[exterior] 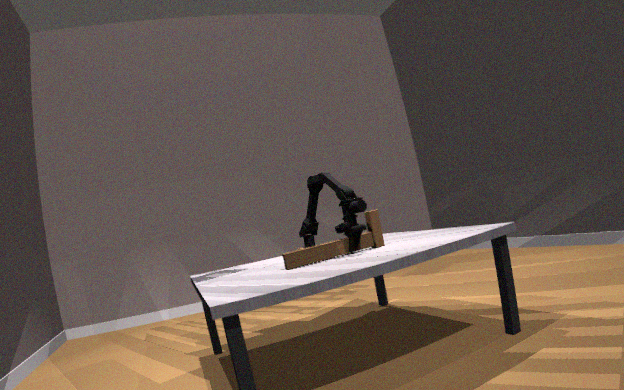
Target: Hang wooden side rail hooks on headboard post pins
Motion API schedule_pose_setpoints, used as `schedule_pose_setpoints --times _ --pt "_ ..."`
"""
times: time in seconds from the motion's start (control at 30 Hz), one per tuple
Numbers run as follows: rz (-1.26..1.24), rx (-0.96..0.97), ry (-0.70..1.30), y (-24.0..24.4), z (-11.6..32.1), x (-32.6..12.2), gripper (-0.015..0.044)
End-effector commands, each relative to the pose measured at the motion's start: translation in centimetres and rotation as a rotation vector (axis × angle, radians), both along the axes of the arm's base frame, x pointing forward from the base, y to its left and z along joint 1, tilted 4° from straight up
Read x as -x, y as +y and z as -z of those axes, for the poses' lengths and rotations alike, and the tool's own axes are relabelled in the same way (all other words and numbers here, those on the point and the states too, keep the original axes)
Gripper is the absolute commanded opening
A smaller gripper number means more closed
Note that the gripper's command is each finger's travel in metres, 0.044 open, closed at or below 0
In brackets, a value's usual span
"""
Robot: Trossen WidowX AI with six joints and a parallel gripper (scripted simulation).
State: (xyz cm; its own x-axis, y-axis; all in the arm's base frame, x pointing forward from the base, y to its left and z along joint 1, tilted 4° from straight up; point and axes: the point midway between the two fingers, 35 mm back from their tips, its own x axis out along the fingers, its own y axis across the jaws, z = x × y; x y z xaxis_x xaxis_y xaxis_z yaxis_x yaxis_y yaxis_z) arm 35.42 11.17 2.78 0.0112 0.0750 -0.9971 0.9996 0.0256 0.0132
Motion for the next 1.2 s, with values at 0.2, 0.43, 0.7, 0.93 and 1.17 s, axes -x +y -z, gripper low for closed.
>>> schedule_pose_setpoints --times 0.2,0.43,0.7,0.93,1.17 --pt "0.001 -0.005 -0.009 0.1 0.0 -0.1 0.0000" --pt "0.001 -0.005 -0.009 0.1 0.1 -0.1 0.0000" --pt "0.000 0.000 -0.001 0.0 0.1 0.0 0.0131" --pt "0.000 0.000 -0.001 0.0 0.1 0.0 0.0315" --pt "0.001 -0.004 -0.009 -0.3 -3.7 0.1 0.0440"
